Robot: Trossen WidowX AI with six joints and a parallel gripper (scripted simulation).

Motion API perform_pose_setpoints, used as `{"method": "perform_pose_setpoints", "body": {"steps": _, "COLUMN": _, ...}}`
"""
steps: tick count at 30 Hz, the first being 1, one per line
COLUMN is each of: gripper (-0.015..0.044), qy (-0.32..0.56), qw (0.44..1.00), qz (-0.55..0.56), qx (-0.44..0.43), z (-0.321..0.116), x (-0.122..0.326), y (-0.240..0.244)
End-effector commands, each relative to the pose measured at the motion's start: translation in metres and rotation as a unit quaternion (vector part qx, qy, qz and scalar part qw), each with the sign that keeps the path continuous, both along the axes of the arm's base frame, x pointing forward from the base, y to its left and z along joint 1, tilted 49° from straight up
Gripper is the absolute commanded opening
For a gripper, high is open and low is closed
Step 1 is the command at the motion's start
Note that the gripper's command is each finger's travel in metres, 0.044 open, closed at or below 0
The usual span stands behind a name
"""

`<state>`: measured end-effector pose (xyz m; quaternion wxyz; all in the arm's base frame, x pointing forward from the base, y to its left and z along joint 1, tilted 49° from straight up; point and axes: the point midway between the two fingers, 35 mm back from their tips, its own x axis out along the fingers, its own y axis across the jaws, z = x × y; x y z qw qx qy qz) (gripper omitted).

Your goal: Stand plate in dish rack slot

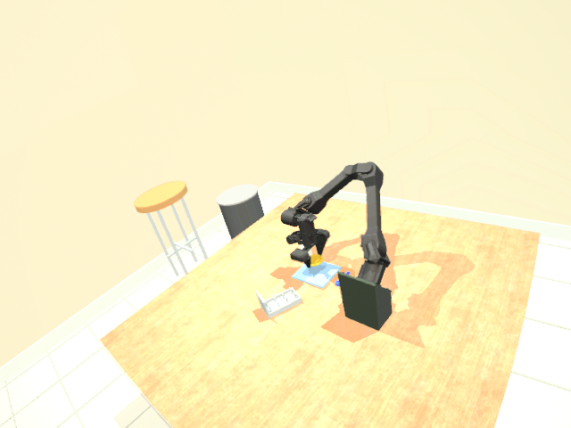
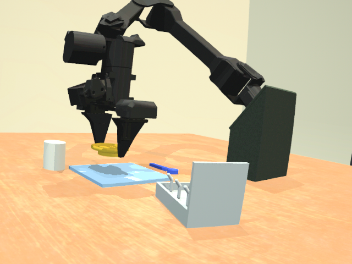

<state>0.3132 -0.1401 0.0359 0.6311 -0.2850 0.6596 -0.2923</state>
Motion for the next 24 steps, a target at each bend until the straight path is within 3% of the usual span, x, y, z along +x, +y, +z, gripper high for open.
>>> {"method": "perform_pose_setpoints", "body": {"steps": 1, "gripper": 0.0000, "qy": -0.006, "qw": 1.000, "qz": 0.000, "qx": 0.006, "z": 0.015, "x": 0.006, "y": 0.020}}
{"method": "perform_pose_setpoints", "body": {"steps": 24, "gripper": 0.0000, "qy": -0.004, "qw": 1.000, "qz": -0.002, "qx": 0.000, "z": 0.086, "x": 0.016, "y": 0.105}}
